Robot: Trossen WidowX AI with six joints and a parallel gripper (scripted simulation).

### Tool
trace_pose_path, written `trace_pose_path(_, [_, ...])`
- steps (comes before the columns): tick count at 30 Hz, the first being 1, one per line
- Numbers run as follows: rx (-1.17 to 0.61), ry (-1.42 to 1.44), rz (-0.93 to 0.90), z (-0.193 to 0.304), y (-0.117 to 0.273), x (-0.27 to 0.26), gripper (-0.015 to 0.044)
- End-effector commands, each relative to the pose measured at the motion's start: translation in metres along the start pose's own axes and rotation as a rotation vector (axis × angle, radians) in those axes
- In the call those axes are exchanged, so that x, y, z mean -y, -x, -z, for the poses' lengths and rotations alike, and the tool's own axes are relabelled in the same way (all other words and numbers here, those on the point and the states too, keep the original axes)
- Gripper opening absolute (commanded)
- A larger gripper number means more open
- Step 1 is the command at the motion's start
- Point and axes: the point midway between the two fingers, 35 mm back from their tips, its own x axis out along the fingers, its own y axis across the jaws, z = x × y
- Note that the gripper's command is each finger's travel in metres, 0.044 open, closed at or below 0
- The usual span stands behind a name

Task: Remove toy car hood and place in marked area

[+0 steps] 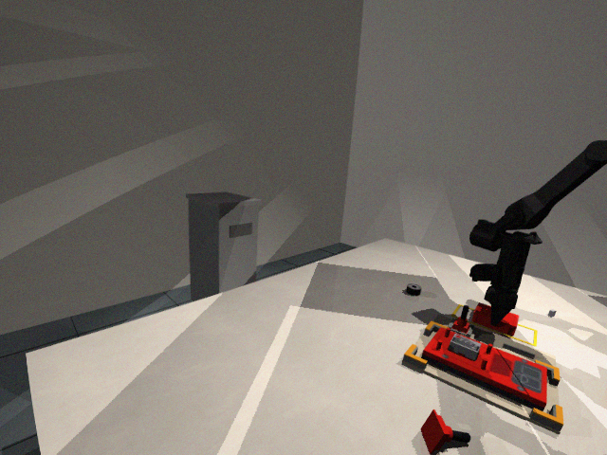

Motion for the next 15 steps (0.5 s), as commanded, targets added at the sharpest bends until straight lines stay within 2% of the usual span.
trace_pose_path(1, [0.000,0.000,0.000,0.000,0.000,0.000,0.0289])
trace_pose_path(7, [0.000,0.000,0.000,0.000,0.003,0.000,0.0440])
trace_pose_path(15, [0.001,0.000,0.004,-0.001,0.070,0.000,0.0440])
